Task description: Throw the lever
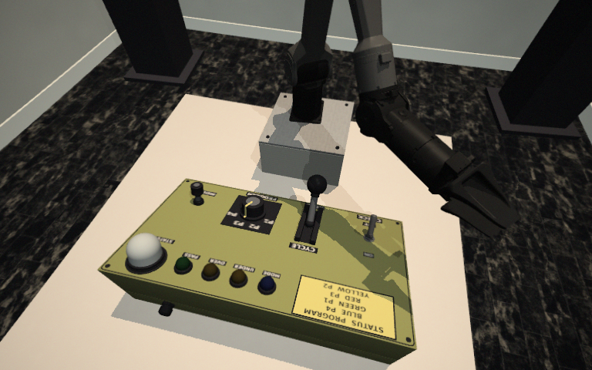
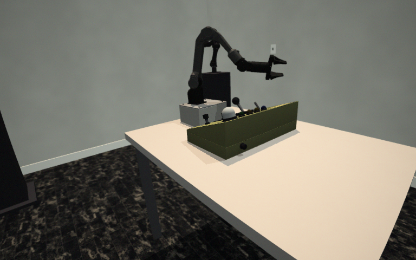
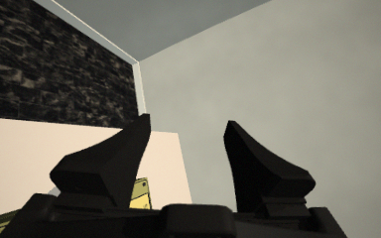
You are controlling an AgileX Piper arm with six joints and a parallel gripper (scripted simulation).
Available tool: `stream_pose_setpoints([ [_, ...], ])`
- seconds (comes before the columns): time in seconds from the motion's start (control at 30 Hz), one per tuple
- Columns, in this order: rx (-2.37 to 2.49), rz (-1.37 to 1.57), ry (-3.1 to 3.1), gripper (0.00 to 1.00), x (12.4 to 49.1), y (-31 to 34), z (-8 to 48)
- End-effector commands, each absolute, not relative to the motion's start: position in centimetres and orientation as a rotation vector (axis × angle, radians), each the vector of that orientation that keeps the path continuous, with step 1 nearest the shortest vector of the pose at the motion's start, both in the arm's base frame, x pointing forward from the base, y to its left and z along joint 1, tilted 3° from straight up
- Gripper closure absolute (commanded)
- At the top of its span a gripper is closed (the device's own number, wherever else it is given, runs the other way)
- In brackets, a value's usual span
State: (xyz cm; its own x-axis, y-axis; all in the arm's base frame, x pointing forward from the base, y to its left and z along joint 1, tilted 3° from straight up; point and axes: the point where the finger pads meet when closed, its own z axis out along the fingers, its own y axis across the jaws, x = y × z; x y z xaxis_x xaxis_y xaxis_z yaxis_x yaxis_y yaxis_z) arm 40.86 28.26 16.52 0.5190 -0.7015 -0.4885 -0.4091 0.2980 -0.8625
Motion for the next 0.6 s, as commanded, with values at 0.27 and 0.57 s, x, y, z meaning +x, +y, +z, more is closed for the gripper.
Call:
stream_pose_setpoints([
  [0.27,-1.317,0.055,1.413,0.00,36.3,29.6,14.1],
  [0.57,-1.195,0.246,1.846,0.00,31.2,28.3,11.6],
])
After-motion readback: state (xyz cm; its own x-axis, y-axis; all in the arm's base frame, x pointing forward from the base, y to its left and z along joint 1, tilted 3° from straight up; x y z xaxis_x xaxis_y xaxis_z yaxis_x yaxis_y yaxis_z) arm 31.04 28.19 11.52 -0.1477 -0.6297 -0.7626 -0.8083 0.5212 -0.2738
